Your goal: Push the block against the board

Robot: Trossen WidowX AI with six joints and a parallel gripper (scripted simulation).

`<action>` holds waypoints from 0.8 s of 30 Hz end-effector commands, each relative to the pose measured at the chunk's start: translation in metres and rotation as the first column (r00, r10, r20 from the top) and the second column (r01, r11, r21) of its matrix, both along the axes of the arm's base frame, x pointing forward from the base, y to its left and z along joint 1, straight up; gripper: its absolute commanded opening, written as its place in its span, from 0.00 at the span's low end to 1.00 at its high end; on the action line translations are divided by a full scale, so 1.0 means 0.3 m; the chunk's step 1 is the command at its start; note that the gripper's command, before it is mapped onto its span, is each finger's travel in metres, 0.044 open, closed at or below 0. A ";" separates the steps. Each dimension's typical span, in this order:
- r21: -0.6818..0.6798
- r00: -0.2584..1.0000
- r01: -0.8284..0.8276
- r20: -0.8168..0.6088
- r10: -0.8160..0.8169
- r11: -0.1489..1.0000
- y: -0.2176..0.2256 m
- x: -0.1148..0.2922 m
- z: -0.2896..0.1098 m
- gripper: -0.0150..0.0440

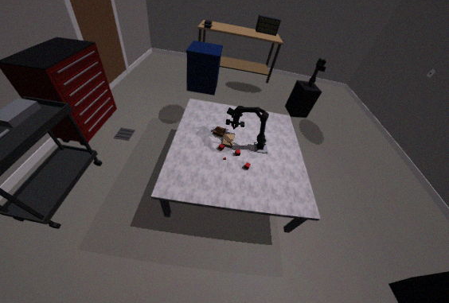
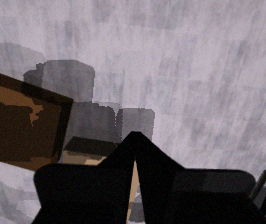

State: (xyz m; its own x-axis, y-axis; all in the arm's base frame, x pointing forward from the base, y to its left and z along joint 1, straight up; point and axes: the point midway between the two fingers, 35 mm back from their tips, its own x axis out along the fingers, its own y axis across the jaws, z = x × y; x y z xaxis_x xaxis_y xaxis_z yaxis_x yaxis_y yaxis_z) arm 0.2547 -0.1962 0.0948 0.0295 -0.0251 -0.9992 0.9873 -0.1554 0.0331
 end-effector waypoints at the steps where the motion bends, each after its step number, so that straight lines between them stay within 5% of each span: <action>1: -0.015 0.992 -0.124 -0.009 0.124 0.992 0.056 0.016 0.006 0.25; 12: -0.018 0.877 -0.480 -0.019 0.479 0.877 0.230 0.053 0.007 0.25; 24: -0.010 0.609 -0.793 -0.025 0.793 0.609 0.420 0.056 0.003 0.25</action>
